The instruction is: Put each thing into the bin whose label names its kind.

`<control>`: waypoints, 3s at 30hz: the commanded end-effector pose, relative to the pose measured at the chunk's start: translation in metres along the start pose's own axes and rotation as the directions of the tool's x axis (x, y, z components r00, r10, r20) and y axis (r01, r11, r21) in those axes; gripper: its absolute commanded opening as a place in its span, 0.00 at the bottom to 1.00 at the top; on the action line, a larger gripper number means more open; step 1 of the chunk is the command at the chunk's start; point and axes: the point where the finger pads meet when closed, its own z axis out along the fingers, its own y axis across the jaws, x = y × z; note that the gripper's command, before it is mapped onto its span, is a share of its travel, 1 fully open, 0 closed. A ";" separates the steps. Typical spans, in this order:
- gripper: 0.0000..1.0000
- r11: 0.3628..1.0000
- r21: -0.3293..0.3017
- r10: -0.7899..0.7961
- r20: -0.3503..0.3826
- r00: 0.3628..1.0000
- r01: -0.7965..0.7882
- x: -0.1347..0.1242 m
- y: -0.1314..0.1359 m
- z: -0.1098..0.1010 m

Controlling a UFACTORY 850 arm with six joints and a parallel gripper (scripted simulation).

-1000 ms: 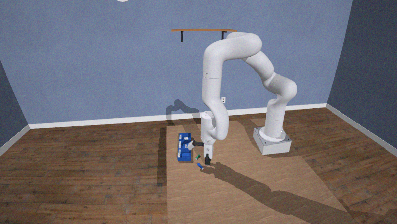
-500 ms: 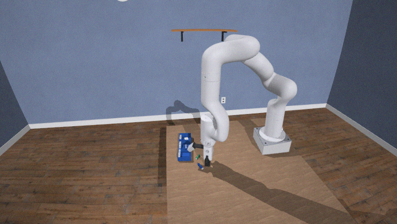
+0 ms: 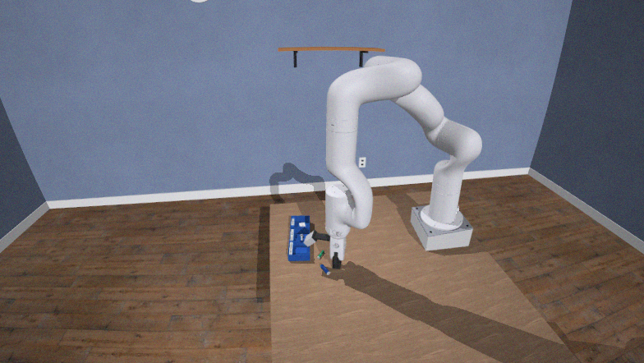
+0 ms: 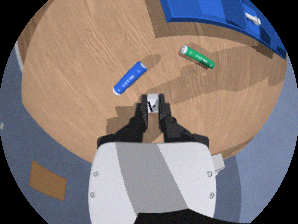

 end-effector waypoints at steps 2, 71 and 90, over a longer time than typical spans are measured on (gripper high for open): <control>0.00 1.000 -0.003 0.000 -0.011 1.000 0.000 0.001 0.000 0.000; 0.00 1.000 -0.003 0.000 -0.011 1.000 0.000 0.039 0.013 -0.061; 0.00 0.939 0.002 0.343 -0.014 0.939 -0.343 0.123 0.041 -0.062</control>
